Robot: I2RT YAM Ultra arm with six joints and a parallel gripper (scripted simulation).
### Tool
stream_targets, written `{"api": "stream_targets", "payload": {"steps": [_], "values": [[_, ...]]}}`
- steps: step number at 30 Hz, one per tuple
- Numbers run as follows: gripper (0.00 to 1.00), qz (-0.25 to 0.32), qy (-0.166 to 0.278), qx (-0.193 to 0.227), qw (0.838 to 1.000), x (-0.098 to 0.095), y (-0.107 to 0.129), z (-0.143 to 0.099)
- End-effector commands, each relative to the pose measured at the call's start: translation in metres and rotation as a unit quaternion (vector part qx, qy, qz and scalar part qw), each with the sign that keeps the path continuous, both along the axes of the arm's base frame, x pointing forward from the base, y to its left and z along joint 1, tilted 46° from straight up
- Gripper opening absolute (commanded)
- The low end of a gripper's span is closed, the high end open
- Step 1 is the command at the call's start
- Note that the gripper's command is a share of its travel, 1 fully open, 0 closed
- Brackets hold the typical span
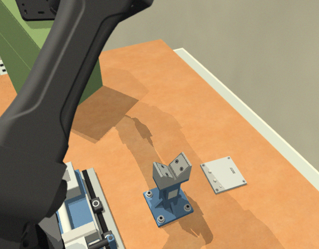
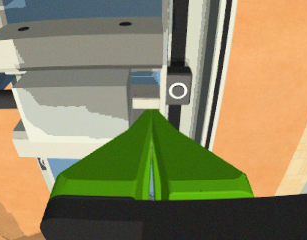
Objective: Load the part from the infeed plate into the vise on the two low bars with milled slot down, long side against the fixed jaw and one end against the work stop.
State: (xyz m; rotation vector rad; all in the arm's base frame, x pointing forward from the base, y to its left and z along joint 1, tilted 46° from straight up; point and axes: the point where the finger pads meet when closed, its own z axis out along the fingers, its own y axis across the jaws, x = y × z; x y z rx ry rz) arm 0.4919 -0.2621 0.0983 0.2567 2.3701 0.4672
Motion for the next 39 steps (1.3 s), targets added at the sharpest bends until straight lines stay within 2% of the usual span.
{"api": "stream_targets", "payload": {"steps": [1,13,18,24,29,33,39], "values": [[0.00,-0.010,-0.011,-0.010,1.000,-0.002,-0.014,0.011],[0.00,-0.011,-0.010,-0.009,1.000,0.001,-0.014,0.004],[0.00,-0.010,-0.015,-0.013,1.000,0.004,-0.012,0.010],[0.00,-0.011,-0.008,-0.008,1.000,0.003,-0.012,0.002],[0.00,-0.009,-0.015,-0.013,1.000,0.006,-0.011,0.009],[0.00,-0.010,-0.010,-0.009,1.000,0.006,-0.011,0.001],[0.00,-0.012,-0.014,-0.013,1.000,0.006,-0.012,0.006]]}}
